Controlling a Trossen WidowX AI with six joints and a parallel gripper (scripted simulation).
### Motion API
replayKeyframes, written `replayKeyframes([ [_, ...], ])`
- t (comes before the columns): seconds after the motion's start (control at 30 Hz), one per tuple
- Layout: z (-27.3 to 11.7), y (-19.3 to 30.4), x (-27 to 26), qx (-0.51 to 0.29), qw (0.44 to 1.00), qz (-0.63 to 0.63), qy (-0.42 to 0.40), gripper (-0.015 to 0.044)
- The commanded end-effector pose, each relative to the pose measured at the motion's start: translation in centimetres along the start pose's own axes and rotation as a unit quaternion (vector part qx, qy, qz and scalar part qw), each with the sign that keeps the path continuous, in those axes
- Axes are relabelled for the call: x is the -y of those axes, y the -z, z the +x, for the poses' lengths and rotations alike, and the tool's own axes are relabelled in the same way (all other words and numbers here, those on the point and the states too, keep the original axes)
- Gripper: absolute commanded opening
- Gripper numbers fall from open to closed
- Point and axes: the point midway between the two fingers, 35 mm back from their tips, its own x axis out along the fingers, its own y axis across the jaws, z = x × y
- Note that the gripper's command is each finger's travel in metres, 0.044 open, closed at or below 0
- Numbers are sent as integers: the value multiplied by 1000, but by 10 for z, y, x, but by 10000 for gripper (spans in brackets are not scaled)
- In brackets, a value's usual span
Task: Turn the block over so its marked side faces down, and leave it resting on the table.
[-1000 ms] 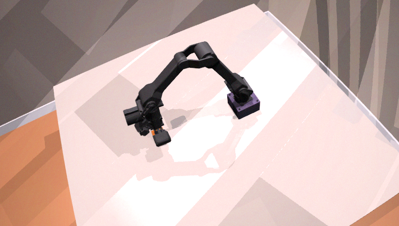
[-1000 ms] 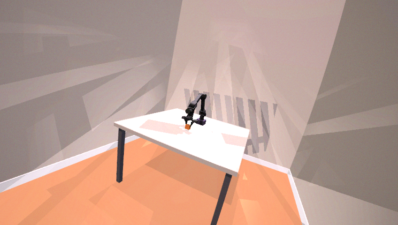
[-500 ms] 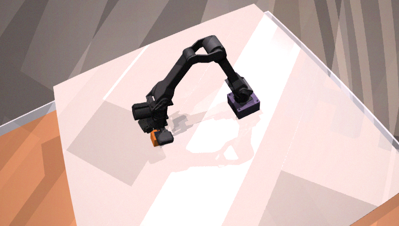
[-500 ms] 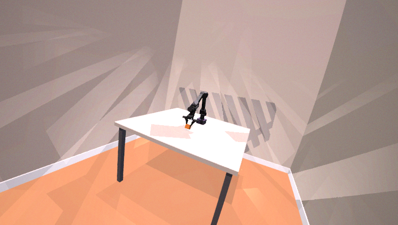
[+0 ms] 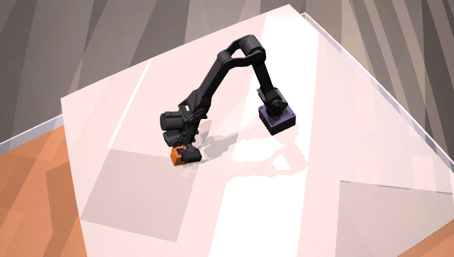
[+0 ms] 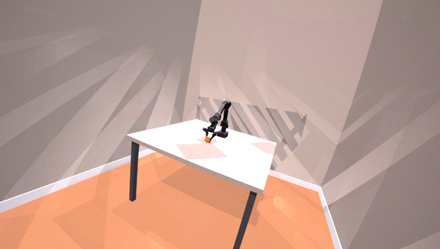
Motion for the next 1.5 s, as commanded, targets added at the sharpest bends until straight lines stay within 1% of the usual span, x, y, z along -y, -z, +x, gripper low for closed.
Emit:
replayKeyframes([
  [0.0,-2,-2,0,14,1000,1,-1,0],
  [0.33,21,-1,0,84,996,0,0,0],
  [0.63,32,3,0,153,988,1,0,0],
  [1.13,26,15,-1,263,965,2,-1,0],
  [1.47,22,14,-1,281,960,2,-1,0],
])
